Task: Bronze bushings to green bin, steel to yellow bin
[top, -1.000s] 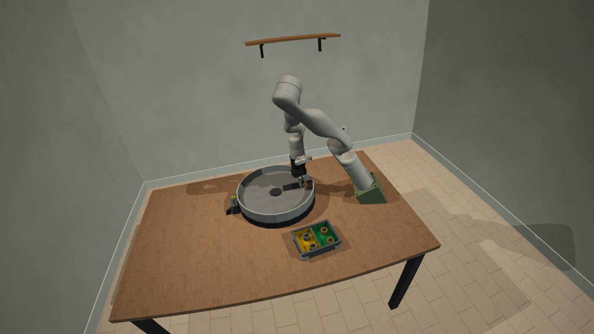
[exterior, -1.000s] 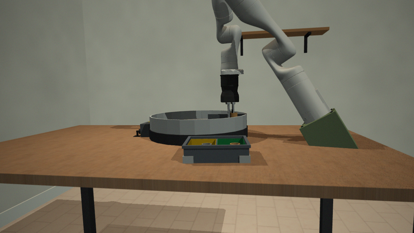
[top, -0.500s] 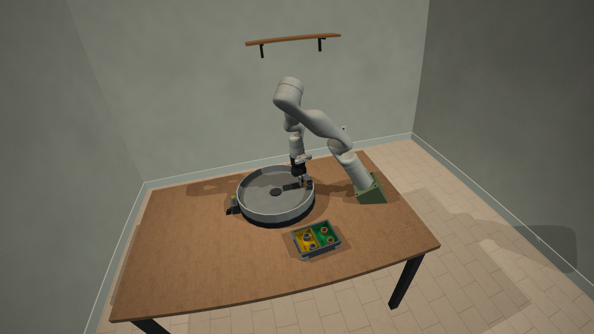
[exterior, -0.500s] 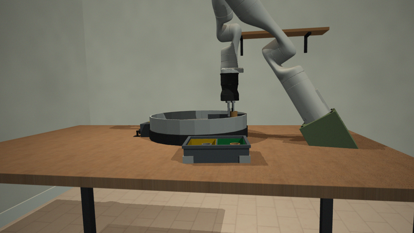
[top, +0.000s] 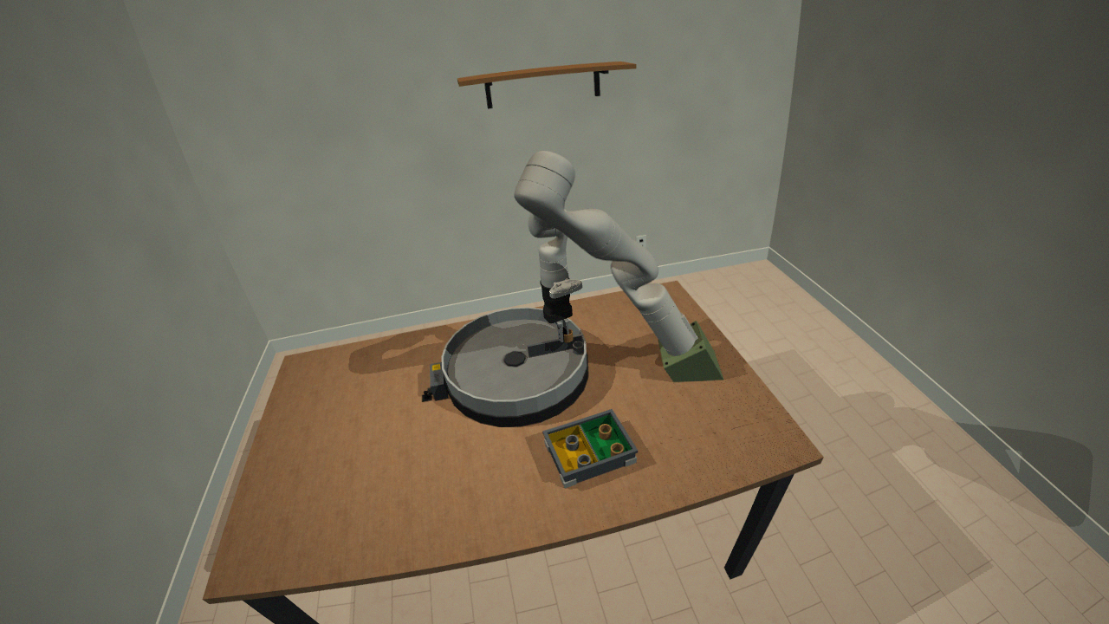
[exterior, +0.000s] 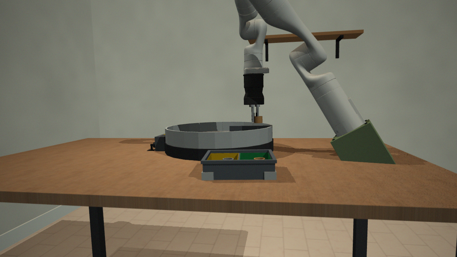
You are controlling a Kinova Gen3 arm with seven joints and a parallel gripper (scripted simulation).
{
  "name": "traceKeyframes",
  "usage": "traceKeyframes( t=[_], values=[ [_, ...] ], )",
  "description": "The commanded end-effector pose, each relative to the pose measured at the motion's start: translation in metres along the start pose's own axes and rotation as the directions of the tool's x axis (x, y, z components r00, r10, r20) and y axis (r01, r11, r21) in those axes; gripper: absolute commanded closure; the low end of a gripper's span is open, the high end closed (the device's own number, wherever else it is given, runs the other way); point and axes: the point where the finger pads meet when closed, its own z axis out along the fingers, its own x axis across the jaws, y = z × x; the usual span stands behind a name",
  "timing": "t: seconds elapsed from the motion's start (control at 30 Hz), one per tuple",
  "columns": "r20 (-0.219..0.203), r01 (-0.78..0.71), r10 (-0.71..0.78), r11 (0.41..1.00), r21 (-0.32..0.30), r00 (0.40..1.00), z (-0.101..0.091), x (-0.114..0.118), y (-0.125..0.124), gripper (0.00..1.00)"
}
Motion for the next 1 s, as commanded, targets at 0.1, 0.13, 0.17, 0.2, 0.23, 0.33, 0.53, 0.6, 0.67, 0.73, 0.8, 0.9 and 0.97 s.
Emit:
traceKeyframes(
  t=[0.1,0.13,0.17,0.2,0.23,0.33,0.53,0.6,0.67,0.73,0.8,0.9,0.97],
  values=[
    [0.002,0.011,-0.011,1.0,-0.012,1.0,-0.018,0.001,0.002,1.0],
    [0.002,0.011,-0.011,1.0,-0.012,1.0,-0.018,0.001,0.002,1.0],
    [0.002,0.011,-0.011,1.0,-0.012,1.0,-0.018,0.001,0.002,1.0],
    [0.002,0.011,-0.011,1.0,-0.012,1.0,-0.023,0.001,0.002,1.0],
    [0.002,0.011,-0.011,1.0,-0.012,1.0,-0.027,0.001,0.002,1.0],
    [0.002,0.011,-0.011,1.0,-0.012,1.0,-0.031,0.001,0.002,1.0],
    [0.003,0.012,-0.012,1.0,-0.012,1.0,-0.04,0.001,0.001,1.0],
    [0.003,0.012,-0.012,1.0,-0.012,1.0,-0.04,0.001,0.001,1.0],
    [0.003,0.012,-0.012,1.0,-0.012,1.0,-0.04,0.001,0.001,1.0],
    [0.003,0.057,-0.057,0.998,-0.011,0.998,-0.04,0.004,-0.009,1.0],
    [0.004,0.15,-0.15,0.989,-0.011,0.989,-0.04,0.008,-0.031,1.0],
    [0.004,0.196,-0.195,0.981,-0.011,0.981,-0.04,0.011,-0.041,1.0],
    [0.005,0.241,-0.241,0.97,-0.011,0.971,-0.039,0.013,-0.052,1.0]
  ],
)
